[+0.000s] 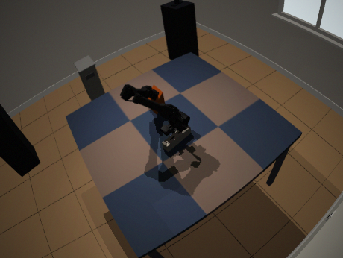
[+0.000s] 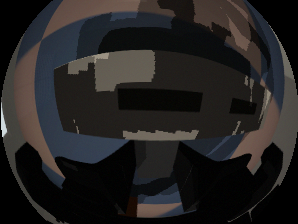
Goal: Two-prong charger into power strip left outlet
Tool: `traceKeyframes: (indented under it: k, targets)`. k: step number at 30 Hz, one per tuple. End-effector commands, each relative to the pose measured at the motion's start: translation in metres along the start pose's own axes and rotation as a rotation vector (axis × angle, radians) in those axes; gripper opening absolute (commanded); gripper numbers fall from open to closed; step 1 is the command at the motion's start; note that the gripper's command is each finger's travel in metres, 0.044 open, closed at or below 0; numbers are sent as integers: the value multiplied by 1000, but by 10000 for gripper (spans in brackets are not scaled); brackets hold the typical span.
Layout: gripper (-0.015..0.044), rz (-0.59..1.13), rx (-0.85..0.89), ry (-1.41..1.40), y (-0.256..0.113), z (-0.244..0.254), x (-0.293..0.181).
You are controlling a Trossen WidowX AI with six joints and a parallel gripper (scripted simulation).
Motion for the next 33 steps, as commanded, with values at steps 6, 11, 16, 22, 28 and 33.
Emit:
traceKeyframes:
  k: [6, 11, 16, 22, 28, 33]
  targets:
    - [0, -15, 7, 13, -1, 2, 9]
    - [0, -15, 7, 13, -2, 3, 11]
    - [0, -15, 7, 13, -2, 3, 11]
    - [0, -15, 7, 13, -2, 3, 10]
    - [0, -15, 7, 13, -2, 2, 10]
    - [0, -15, 7, 13, -2, 2, 9]
Point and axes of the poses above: the point midway between the two fingers, 35 mm back from their tips, its own y axis out along the fingers, its own z axis across the jaws, x = y × z, the point moved 8 cm from there along -y, back along the fingers, and after that the axes turned 15 degrees about y, right-handed, at the moved point
